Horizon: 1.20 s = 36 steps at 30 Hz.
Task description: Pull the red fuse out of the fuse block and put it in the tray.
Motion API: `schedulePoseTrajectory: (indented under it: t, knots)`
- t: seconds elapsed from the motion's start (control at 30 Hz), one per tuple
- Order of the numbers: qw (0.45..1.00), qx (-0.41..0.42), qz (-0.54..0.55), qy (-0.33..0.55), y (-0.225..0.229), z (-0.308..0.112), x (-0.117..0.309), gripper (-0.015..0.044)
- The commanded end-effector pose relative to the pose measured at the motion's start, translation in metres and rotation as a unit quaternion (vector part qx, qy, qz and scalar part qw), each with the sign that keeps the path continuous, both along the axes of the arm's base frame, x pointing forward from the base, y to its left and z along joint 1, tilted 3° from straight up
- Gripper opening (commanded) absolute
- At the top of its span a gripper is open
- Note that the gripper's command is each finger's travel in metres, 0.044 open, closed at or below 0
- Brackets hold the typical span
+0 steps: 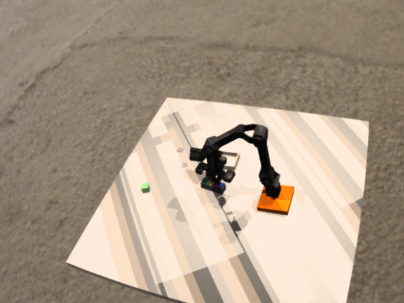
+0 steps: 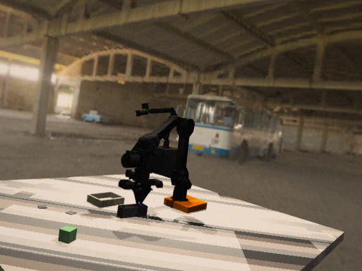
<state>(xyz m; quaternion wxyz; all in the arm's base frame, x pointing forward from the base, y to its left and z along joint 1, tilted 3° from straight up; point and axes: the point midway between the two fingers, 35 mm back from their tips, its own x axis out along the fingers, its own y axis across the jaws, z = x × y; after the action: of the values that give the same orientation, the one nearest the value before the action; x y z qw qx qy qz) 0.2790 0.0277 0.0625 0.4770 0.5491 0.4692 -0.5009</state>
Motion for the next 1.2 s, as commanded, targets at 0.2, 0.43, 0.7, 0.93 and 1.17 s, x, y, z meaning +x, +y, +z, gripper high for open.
schedulePoseTrajectory:
  t: [0.2, 0.43, 0.7, 0.93, 1.17]
  knots:
    - [1.0, -0.001, -0.002, 0.0, -0.0001, -0.0071, 0.0007, 0.006]
    - [1.0, -0.001, -0.002, 0.0, 0.0, -0.0103, 0.0009, 0.006]
    - [1.0, 0.0, 0.0, 0.0, 0.0003, -0.0092, 0.0007, 0.0027]
    - [1.0, 0.0, 0.0, 0.0, 0.0003, -0.0092, 0.0007, 0.0]
    - [1.0, 0.0, 0.0, 0.0, 0.0003, -0.0071, 0.0008, 0.0]
